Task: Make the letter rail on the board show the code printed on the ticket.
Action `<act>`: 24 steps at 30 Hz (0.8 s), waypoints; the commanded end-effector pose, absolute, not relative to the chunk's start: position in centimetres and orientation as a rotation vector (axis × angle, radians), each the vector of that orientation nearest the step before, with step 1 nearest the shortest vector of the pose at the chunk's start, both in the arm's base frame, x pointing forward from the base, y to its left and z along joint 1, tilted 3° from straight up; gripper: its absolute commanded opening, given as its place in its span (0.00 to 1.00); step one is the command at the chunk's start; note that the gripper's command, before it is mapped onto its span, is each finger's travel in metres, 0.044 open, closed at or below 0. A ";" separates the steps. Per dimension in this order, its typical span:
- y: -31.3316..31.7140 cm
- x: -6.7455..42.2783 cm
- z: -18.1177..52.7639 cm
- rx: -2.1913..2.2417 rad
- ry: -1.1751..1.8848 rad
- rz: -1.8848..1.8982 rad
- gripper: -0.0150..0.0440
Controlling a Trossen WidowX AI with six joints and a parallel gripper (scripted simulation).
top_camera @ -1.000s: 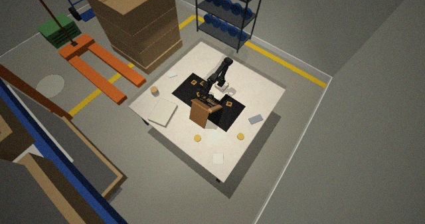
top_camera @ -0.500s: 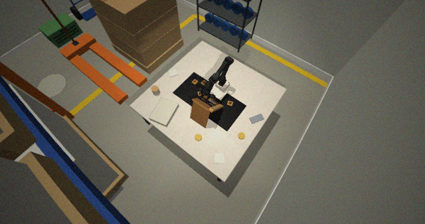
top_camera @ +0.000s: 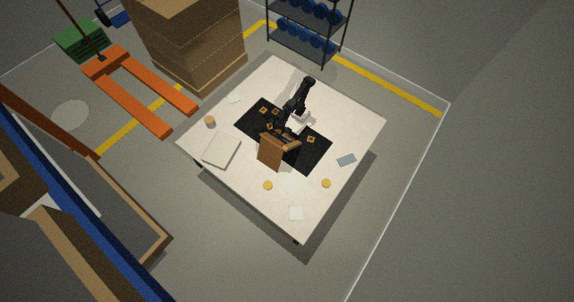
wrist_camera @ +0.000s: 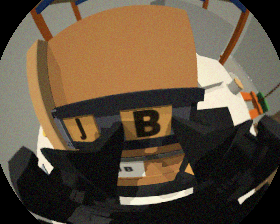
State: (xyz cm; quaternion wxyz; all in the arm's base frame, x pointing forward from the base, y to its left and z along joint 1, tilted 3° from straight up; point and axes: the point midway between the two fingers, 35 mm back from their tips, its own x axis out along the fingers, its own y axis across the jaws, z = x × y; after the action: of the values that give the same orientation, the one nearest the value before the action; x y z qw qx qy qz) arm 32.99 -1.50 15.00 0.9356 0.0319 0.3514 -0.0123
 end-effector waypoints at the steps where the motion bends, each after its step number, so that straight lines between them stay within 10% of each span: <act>1: -1.3 33.0 15.1 0.068 0.718 -0.029 0.25; 24: -0.1 33.1 15.2 0.069 0.718 -0.029 0.25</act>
State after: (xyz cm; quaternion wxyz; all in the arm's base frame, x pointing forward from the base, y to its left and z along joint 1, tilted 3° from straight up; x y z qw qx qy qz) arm 33.10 -0.25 15.21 0.9358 0.0324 0.3509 -0.0121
